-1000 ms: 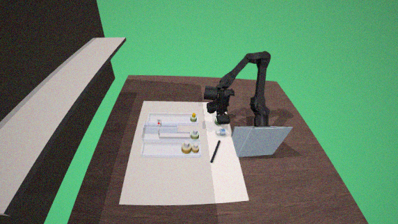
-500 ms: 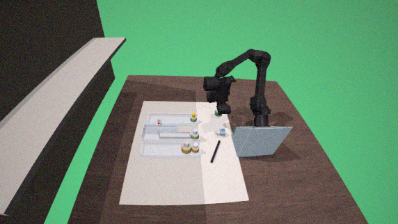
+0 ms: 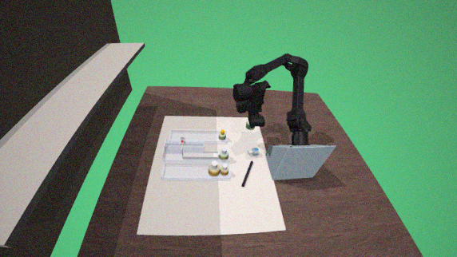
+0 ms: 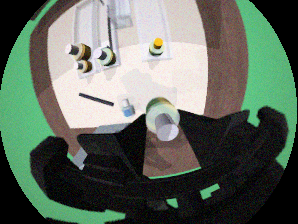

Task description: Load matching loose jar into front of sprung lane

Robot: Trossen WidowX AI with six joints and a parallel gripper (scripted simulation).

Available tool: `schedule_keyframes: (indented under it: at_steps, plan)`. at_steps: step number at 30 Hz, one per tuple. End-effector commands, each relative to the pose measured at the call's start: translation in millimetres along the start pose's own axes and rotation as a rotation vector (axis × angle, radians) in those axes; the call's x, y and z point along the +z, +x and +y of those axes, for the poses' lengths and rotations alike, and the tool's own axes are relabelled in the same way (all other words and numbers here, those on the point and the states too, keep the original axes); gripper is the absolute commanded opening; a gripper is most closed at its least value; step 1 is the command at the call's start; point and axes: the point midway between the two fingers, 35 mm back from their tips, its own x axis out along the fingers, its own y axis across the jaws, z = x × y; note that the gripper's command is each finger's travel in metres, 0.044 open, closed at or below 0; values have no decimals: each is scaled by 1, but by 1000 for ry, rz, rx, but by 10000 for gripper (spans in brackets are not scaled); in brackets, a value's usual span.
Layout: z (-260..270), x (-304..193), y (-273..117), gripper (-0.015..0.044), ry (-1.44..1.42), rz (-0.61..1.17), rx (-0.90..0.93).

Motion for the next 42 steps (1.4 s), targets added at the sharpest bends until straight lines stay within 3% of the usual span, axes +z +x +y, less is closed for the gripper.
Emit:
schedule_keyframes:
  at_steps: [1, 27, 42]
  plan:
    - [12, 14, 3, 0, 8, -3, 5]
    - [103, 76, 46, 0, 14, -6, 7]
    - [105, 78, 71, 0, 14, -6, 6]
